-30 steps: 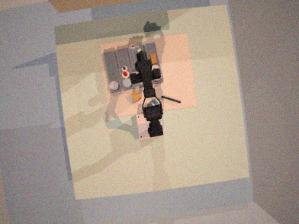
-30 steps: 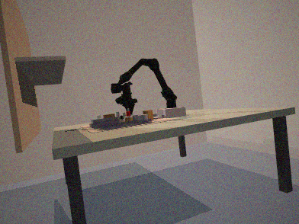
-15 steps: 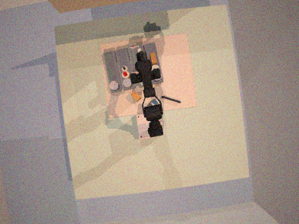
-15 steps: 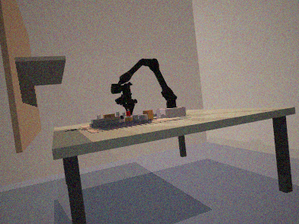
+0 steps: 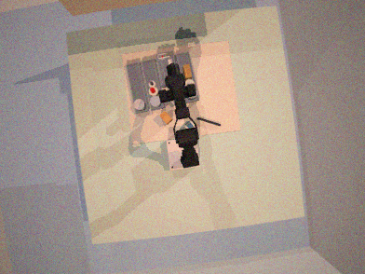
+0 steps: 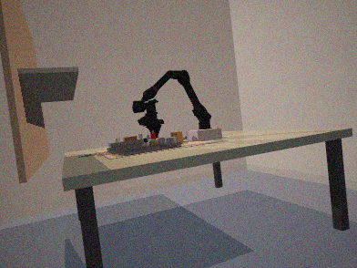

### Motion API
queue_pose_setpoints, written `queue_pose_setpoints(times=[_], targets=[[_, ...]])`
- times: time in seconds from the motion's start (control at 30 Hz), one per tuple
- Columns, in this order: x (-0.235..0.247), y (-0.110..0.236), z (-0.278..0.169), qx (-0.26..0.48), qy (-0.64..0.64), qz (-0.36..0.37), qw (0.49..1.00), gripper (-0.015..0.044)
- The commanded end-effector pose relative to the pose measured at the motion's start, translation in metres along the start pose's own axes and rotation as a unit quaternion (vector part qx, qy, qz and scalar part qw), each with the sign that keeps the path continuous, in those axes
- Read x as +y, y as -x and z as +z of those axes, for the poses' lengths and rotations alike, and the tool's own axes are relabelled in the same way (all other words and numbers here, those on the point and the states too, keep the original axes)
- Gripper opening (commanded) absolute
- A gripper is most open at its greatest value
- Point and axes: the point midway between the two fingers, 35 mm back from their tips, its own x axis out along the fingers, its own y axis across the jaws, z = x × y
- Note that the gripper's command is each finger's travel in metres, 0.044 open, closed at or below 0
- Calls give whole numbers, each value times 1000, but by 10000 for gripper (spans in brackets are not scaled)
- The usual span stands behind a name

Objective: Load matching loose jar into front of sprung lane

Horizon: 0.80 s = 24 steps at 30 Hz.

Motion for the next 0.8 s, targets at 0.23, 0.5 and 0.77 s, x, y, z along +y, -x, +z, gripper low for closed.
queue_pose_setpoints(times=[0.23, 0.5, 0.77], targets=[[0, -2, 5, -12, 0, 1, 1000, 0], [0, -4, 5, -12, 0, 1, 1000, 0], [0, -6, 5, -12, 0, 1, 1000, 0]])
